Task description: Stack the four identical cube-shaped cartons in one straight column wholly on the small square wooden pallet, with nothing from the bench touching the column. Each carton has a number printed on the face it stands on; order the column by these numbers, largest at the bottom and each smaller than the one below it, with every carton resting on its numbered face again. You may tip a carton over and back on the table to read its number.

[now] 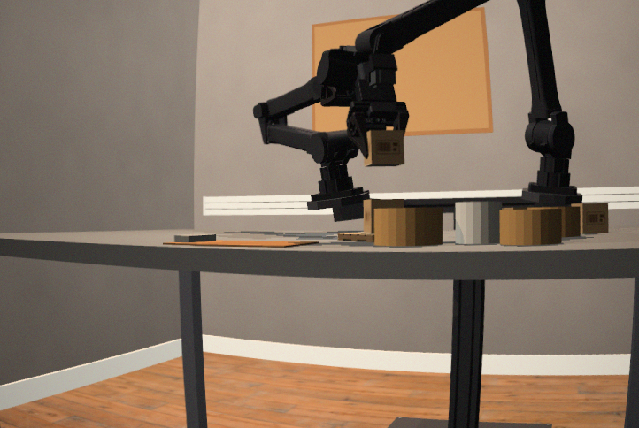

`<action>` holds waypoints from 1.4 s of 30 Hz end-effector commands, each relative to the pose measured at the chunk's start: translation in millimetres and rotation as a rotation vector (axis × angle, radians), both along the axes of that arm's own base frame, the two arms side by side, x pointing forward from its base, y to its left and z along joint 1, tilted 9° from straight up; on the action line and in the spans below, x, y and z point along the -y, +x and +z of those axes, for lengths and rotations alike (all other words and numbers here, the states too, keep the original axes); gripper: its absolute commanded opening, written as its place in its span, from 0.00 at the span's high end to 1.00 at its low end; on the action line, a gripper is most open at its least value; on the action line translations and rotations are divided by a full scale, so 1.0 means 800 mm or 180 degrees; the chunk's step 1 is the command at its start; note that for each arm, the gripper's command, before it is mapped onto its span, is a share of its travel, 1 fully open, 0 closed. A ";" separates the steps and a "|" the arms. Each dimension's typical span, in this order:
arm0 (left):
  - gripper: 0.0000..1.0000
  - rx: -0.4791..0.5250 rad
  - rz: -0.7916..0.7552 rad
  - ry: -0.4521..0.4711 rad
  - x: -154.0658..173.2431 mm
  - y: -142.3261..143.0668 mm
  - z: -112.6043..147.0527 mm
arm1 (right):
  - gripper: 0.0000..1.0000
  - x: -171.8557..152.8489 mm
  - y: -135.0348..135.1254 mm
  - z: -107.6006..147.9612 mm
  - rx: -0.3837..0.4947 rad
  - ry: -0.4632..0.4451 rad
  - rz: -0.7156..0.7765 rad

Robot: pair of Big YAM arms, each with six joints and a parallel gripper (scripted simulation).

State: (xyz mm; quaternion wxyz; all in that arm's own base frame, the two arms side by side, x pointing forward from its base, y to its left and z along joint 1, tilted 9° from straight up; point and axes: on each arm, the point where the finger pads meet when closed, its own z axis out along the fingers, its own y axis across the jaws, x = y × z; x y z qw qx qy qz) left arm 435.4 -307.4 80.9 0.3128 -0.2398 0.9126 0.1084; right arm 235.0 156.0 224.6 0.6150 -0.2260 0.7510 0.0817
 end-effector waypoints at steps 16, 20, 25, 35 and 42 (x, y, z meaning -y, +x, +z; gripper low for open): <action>0.46 0.0031 0.0004 -0.0029 0.000 0.017 -0.036 | 0.00 -0.001 0.001 0.014 0.0047 0.0048 0.0006; 0.46 -0.0023 0.0004 0.0025 -0.011 0.008 -0.050 | 0.00 -0.001 0.001 0.014 0.0047 0.0048 0.0006; 0.46 0.0016 0.0004 -0.0014 -0.007 0.014 -0.053 | 0.00 -0.001 0.001 0.014 0.0047 0.0048 0.0006; 0.46 0.0033 0.0008 -0.0031 -0.008 0.015 -0.062 | 0.00 -0.001 0.001 0.014 0.0047 0.0048 0.0006; 0.46 0.0028 0.0007 -0.0027 -0.009 0.015 -0.067 | 0.00 -0.001 0.001 0.014 0.0047 0.0048 0.0006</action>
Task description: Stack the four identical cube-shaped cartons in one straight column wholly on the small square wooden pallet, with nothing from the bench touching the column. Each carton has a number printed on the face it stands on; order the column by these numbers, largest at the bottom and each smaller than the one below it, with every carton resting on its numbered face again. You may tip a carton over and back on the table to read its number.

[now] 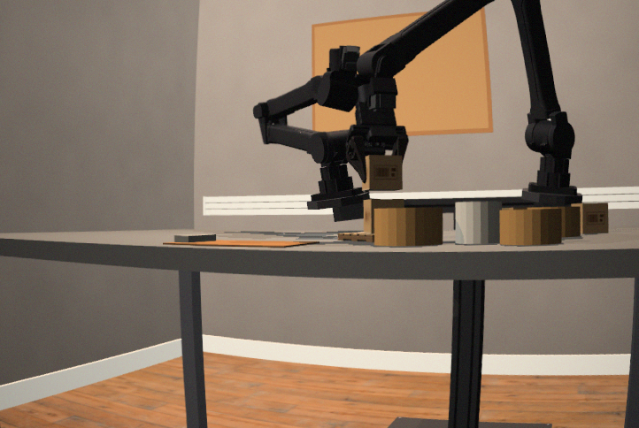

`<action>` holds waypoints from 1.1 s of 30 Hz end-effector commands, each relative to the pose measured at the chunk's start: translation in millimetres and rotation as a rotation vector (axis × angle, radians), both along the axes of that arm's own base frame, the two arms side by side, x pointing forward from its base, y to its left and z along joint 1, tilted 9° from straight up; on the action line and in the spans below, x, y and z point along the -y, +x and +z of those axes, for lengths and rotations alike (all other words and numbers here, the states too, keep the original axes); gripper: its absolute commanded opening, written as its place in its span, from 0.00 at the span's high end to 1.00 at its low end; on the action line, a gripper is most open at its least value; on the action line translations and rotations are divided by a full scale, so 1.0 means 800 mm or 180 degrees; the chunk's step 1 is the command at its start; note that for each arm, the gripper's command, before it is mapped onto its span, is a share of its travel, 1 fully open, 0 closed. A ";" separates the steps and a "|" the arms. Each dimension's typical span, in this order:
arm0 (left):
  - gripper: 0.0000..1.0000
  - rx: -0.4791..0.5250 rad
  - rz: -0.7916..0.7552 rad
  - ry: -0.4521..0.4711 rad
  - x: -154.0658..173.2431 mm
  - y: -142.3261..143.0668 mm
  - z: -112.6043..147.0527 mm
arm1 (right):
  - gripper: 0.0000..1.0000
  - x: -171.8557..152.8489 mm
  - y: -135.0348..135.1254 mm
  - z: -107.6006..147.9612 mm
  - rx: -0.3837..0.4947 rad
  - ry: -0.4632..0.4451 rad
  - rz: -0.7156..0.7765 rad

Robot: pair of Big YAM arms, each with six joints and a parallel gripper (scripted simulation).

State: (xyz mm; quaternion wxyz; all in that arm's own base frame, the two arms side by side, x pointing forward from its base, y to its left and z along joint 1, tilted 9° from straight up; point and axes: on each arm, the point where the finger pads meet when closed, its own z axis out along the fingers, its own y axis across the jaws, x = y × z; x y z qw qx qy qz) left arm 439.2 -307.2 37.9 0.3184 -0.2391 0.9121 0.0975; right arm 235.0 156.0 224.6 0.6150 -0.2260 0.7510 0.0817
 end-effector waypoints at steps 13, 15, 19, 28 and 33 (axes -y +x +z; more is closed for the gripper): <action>0.46 -0.0015 0.0041 0.0019 -0.009 0.012 -0.019 | 0.00 -0.001 0.001 0.014 0.0047 0.0048 0.0006; 0.46 -0.0017 0.0039 0.0021 -0.009 0.012 -0.020 | 0.00 -0.001 0.001 0.014 0.0047 0.0048 0.0006; 0.46 -0.0017 0.0038 0.0021 -0.010 0.012 -0.022 | 0.00 -0.001 0.001 0.014 0.0047 0.0048 0.0006; 0.46 -0.0025 0.0037 0.0029 -0.012 0.011 -0.029 | 0.00 -0.001 0.001 0.014 0.0047 0.0048 0.0006; 0.46 -0.0029 0.0037 0.0033 -0.013 0.011 -0.032 | 0.00 -0.001 0.001 0.014 0.0047 0.0048 0.0006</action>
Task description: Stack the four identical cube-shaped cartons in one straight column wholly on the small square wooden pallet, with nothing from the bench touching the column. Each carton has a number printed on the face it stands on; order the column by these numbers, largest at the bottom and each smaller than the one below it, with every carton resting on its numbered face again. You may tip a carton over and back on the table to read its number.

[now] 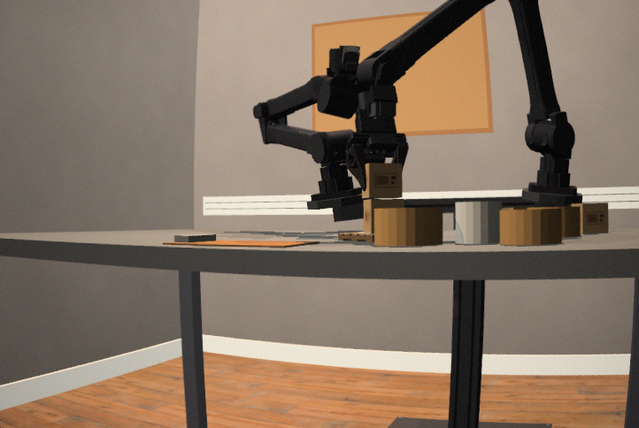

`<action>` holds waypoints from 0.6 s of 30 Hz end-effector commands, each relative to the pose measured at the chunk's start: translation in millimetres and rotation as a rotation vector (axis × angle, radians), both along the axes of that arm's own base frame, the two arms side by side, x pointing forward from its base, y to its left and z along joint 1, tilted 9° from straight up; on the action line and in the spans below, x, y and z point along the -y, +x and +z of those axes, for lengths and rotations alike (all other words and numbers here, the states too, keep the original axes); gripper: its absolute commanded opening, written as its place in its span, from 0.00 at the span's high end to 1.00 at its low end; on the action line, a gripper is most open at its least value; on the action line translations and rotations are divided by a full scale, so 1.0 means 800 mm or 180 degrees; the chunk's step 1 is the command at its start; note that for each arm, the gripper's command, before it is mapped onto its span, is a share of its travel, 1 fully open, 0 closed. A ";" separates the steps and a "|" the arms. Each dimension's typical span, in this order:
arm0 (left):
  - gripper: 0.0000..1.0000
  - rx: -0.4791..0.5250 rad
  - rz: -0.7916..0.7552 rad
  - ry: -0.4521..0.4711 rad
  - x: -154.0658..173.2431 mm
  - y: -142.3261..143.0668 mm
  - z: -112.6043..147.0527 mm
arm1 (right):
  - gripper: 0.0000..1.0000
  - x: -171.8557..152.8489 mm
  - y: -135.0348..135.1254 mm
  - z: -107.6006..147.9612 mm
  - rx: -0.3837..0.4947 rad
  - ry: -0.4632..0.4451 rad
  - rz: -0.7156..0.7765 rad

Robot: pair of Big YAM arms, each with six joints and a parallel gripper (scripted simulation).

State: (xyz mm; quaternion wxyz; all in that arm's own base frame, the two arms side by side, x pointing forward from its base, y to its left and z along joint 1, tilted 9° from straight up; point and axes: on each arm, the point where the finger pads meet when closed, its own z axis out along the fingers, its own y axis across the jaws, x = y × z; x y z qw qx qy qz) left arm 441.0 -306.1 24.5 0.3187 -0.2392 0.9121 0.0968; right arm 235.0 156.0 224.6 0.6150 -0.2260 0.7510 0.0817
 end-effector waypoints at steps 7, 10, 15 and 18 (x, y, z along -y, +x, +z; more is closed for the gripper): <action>0.46 0.0043 0.0020 -0.0045 0.006 0.012 0.014 | 0.00 -0.001 0.001 0.014 0.0047 0.0048 0.0006; 0.17 0.0045 0.0020 -0.0047 0.006 0.012 0.014 | 0.00 -0.001 0.001 0.014 0.0047 0.0048 0.0006; 0.17 0.0069 0.0025 -0.0071 -0.001 0.004 0.023 | 0.00 -0.001 0.001 0.014 0.0047 0.0048 0.0006; 0.17 0.0094 0.0035 -0.0096 -0.003 0.001 0.028 | 0.00 -0.001 0.001 0.014 0.0047 0.0048 0.0006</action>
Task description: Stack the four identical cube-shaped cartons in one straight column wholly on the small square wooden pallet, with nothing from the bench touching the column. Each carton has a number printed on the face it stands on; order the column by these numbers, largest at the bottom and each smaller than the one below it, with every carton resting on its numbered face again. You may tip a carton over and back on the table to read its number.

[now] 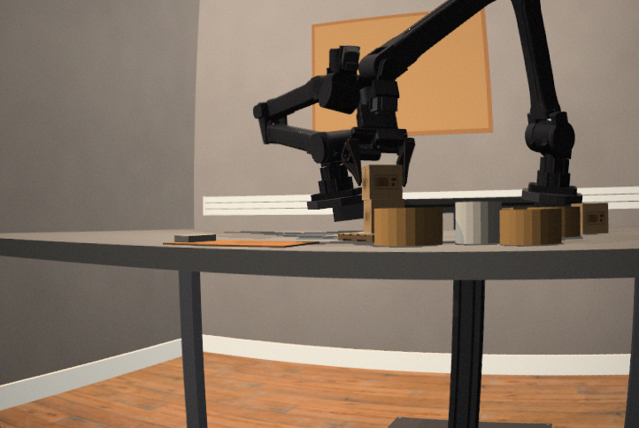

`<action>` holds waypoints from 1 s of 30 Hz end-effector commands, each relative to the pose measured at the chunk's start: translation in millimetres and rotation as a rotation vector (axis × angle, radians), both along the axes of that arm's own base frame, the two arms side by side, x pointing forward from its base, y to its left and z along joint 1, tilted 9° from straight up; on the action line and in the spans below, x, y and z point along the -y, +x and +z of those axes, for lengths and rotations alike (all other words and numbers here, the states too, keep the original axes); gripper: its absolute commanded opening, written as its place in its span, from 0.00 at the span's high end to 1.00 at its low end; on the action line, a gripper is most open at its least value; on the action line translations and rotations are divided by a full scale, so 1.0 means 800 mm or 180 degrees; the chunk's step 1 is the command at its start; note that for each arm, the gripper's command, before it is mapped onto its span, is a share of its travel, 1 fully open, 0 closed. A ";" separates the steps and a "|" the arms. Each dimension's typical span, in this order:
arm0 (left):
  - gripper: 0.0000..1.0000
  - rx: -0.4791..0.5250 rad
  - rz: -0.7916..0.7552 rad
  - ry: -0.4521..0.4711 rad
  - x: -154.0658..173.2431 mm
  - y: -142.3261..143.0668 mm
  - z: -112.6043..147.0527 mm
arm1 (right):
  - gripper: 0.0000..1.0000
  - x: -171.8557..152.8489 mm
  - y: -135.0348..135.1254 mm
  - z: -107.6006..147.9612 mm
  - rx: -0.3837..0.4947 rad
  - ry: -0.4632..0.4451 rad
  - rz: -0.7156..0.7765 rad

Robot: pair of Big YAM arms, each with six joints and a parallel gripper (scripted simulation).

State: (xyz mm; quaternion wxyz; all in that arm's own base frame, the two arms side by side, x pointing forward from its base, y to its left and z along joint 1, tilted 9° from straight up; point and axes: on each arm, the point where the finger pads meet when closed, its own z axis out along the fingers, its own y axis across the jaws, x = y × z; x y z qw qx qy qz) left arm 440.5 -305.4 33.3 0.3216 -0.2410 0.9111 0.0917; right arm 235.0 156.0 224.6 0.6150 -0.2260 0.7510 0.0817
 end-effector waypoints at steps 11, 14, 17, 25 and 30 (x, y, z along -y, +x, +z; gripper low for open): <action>0.17 0.0158 -0.0001 -0.0170 0.015 -0.003 0.049 | 0.00 -0.001 0.001 0.014 0.0047 0.0048 0.0006; 0.17 0.0183 -0.0001 -0.0197 0.023 -0.004 0.061 | 0.00 -0.001 0.001 0.014 0.0047 0.0048 0.0006; 0.17 0.0135 -0.0001 -0.0151 0.025 -0.010 0.054 | 0.00 -0.001 0.001 0.014 0.0047 0.0048 0.0006; 0.17 0.0179 0.0000 -0.0207 0.057 -0.031 0.108 | 0.00 -0.001 0.001 0.014 0.0047 0.0048 0.0006; 0.17 0.0170 -0.0001 -0.0215 0.071 -0.059 0.145 | 0.00 -0.001 0.001 0.014 0.0047 0.0048 0.0006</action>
